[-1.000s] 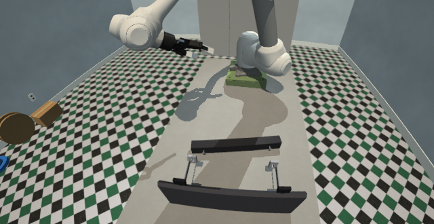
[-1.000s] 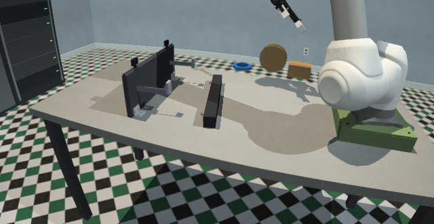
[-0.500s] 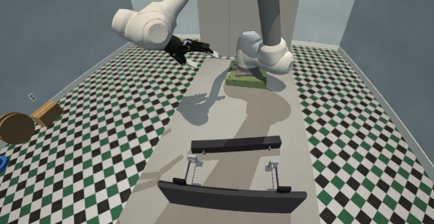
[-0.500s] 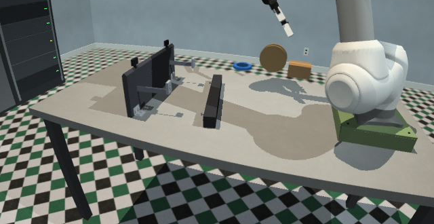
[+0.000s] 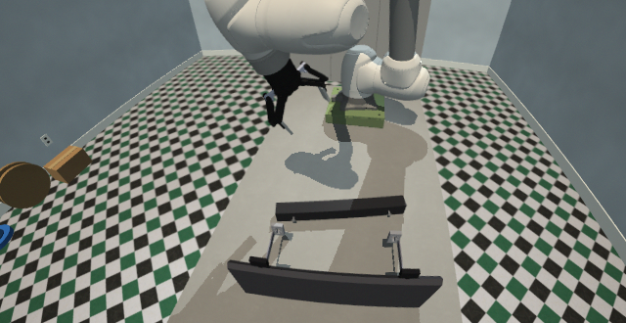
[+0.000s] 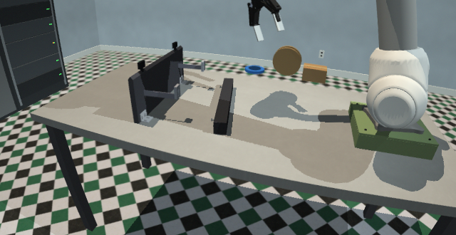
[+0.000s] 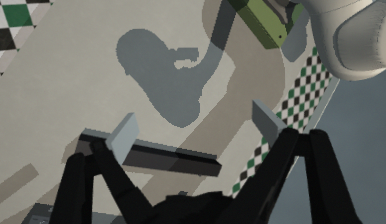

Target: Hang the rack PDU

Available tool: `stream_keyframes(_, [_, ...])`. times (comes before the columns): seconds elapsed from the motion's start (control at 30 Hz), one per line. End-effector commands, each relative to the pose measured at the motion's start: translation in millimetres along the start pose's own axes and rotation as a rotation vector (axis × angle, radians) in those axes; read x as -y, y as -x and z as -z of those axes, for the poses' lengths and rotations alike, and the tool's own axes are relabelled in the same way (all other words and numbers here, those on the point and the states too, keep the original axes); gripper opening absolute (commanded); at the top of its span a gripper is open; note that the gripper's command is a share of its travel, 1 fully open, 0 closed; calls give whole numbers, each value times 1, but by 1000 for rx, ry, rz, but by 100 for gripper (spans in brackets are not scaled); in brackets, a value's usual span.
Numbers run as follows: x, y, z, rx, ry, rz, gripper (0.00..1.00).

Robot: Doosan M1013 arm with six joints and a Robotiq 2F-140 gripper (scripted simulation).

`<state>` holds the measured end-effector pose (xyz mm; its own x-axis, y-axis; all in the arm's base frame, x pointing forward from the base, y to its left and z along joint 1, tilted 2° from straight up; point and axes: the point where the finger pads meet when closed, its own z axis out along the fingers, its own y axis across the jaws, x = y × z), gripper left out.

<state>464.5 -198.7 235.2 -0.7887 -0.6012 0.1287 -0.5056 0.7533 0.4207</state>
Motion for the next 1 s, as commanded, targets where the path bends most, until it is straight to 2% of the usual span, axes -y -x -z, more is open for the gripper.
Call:
stream_keyframes(0.0, [6,31,6,-6,-121,227,100])
stream_keyframes(0.03, [7,57,12,-18,-159,308,100])
stream_keyframes(0.07, [7,57,12,-21,-189,367,100])
stream_keyframes(0.1, [6,82,19,-33,-217,428,100])
stream_keyframes(0.13, [6,82,19,-38,-248,490,100])
stream_keyframes(0.17, [6,82,19,-39,-255,504,100])
stream_keyframes(0.2, [4,105,26,-56,-306,612,100])
stream_keyframes(0.27, [4,105,26,-56,-306,612,100])
stream_keyframes(0.33, [-3,142,38,-92,-404,819,100])
stream_keyframes(0.43, [-11,173,48,-125,-477,974,100])
stream_keyframes(0.6, [-13,179,50,-132,-490,1002,100])
stream_keyframes(0.63, [-13,179,50,-132,-490,1002,55])
stream_keyframes(0.97, [-13,179,50,-132,-490,1002,55])
